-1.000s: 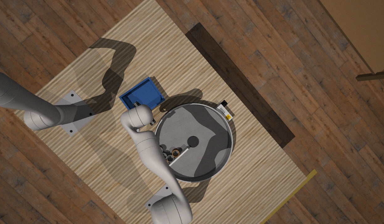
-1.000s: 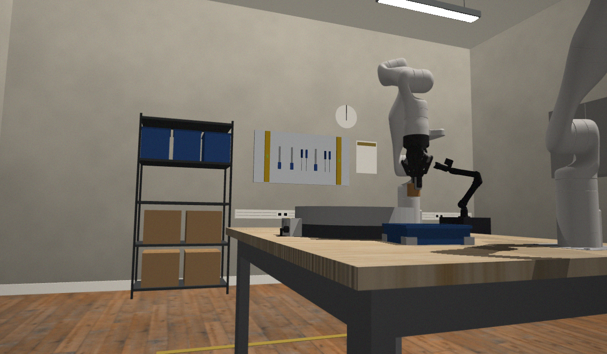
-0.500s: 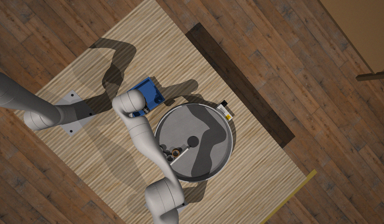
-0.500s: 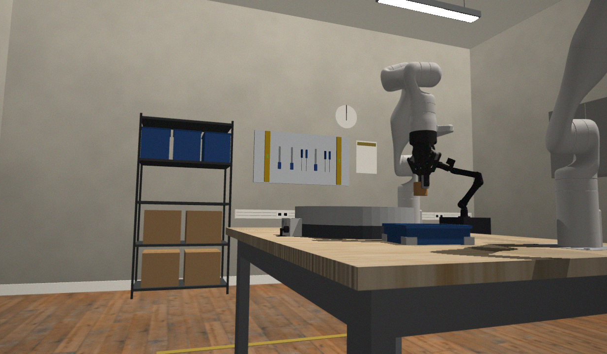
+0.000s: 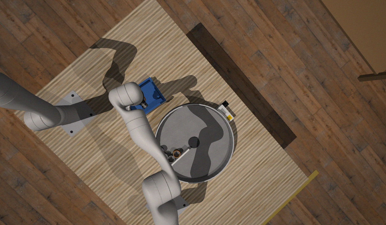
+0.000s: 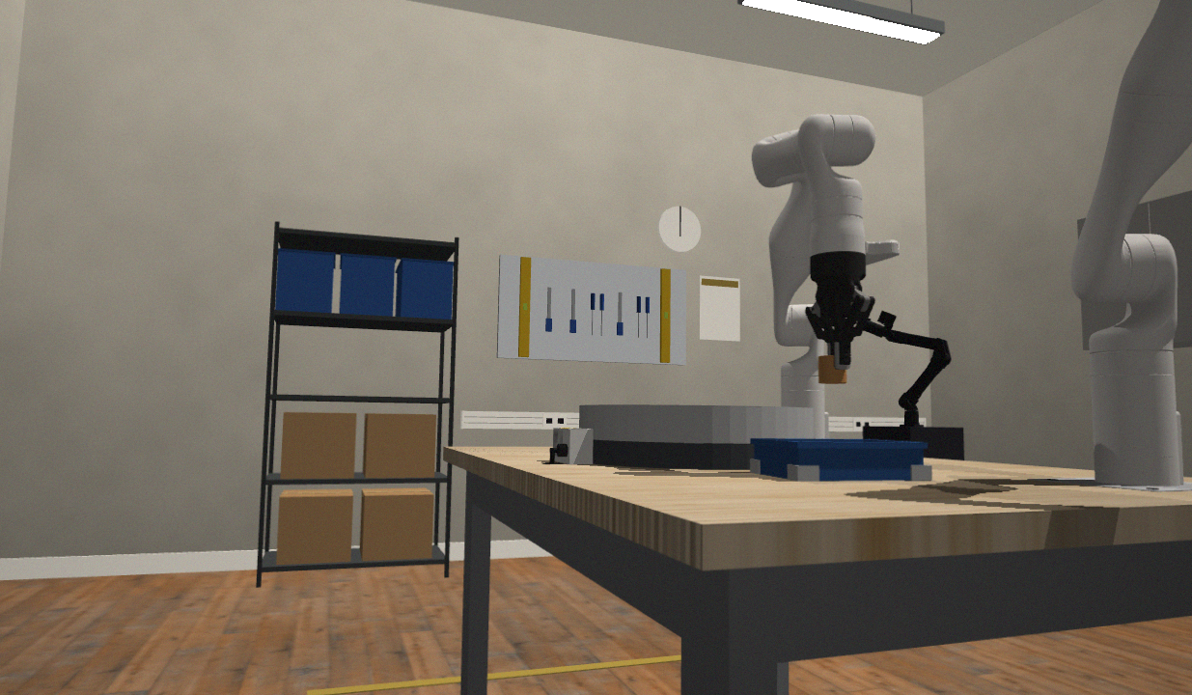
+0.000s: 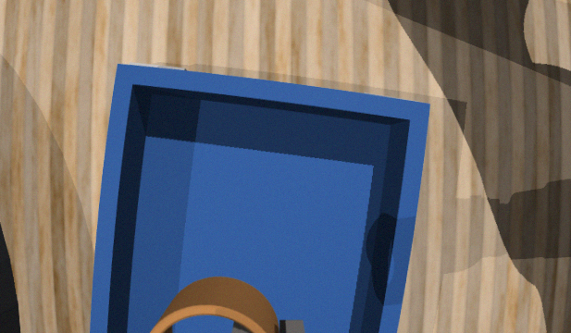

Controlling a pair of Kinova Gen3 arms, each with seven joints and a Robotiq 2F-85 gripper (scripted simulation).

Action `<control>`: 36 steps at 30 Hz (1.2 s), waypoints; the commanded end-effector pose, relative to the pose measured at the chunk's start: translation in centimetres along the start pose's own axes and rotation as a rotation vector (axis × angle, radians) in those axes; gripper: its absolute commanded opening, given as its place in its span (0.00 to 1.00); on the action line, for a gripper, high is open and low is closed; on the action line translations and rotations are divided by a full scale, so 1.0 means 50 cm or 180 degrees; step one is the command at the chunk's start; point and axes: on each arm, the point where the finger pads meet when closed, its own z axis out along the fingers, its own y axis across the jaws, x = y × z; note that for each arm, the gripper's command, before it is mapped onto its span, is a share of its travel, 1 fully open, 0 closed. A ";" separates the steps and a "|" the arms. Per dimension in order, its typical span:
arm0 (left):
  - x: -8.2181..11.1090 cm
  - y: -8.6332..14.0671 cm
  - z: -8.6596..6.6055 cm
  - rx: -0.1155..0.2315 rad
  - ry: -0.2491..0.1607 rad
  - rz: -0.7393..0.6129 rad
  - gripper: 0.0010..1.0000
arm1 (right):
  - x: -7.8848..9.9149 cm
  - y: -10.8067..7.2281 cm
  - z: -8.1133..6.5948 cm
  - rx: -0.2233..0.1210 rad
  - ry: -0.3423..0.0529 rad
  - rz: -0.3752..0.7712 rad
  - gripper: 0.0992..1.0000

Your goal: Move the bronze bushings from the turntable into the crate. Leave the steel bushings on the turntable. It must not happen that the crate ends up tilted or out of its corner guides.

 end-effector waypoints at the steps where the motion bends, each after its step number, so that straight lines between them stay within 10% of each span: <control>1: -0.001 0.000 -0.002 0.0001 -0.0007 0.0000 1.00 | -0.002 0.005 -0.003 -0.0006 -0.0004 0.0000 0.00; 36: -0.001 0.000 -0.002 0.0001 -0.0007 0.0000 1.00 | -0.003 0.011 -0.003 -0.0006 -0.0004 0.0000 0.00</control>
